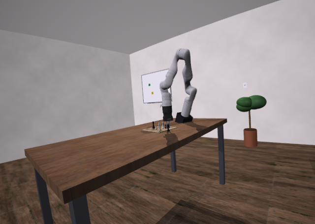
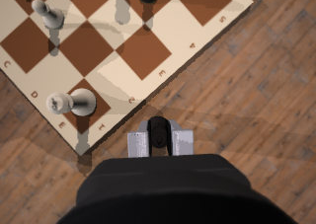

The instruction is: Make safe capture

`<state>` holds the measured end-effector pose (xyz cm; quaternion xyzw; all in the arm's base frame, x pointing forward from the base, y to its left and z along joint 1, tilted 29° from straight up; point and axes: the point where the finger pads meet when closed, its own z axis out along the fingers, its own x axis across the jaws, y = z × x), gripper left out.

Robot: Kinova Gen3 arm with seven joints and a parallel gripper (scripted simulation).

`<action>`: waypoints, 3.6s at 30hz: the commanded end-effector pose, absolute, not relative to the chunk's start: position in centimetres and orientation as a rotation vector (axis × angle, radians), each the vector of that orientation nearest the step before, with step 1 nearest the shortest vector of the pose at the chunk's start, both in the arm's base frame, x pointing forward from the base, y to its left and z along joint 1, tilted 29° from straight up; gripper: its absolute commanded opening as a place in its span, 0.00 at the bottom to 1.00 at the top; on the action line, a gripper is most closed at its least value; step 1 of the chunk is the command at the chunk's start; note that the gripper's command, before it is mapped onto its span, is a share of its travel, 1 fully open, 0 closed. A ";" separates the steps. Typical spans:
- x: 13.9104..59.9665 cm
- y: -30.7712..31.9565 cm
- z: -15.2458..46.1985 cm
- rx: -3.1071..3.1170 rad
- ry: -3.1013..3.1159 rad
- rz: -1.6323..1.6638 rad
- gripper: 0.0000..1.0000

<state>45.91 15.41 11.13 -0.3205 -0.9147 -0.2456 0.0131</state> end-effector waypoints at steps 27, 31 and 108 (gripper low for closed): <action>46.0 15.5 10.9 -1.000 -2.851 -0.766 0.00; 46.0 15.5 10.9 -1.000 -2.851 -0.766 0.00; 44.8 11.5 18.7 -1.000 -2.851 -0.766 0.79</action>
